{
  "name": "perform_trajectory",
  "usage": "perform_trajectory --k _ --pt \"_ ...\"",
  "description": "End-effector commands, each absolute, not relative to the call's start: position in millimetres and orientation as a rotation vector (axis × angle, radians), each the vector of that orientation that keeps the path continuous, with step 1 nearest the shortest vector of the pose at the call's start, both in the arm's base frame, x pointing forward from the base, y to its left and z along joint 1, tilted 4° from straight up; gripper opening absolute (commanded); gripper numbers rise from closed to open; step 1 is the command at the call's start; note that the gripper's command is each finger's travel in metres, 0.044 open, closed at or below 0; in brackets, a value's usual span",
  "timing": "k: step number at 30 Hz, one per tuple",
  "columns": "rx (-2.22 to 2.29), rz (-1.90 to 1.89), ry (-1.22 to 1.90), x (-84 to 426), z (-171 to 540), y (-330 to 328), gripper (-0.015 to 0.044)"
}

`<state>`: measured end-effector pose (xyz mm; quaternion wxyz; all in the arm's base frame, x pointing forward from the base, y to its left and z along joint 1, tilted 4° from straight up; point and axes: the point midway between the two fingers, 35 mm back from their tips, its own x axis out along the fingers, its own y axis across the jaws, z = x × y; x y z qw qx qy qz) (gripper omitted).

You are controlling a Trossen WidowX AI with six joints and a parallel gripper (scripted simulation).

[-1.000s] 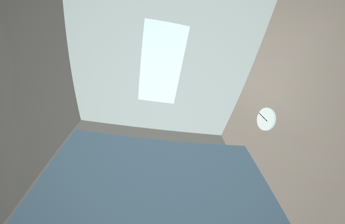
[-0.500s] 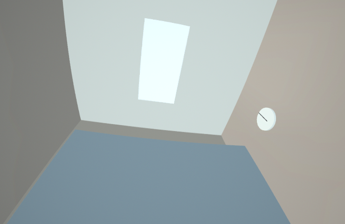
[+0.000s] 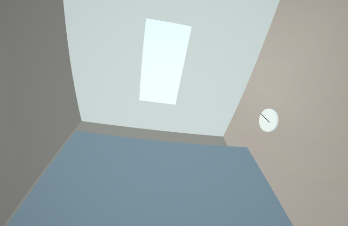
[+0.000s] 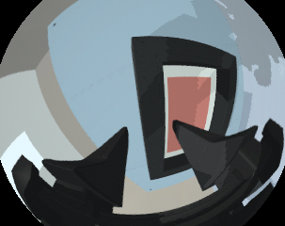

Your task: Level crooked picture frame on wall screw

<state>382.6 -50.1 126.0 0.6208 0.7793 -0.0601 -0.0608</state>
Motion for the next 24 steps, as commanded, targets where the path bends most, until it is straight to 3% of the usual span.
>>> perform_trajectory --k 1,24 --pt "1.787 -0.139 -0.134 382.8 125.6 -49.7 0.0233" --pt "1.787 -0.139 -0.134 382.8 125.6 -49.7 0.0080"
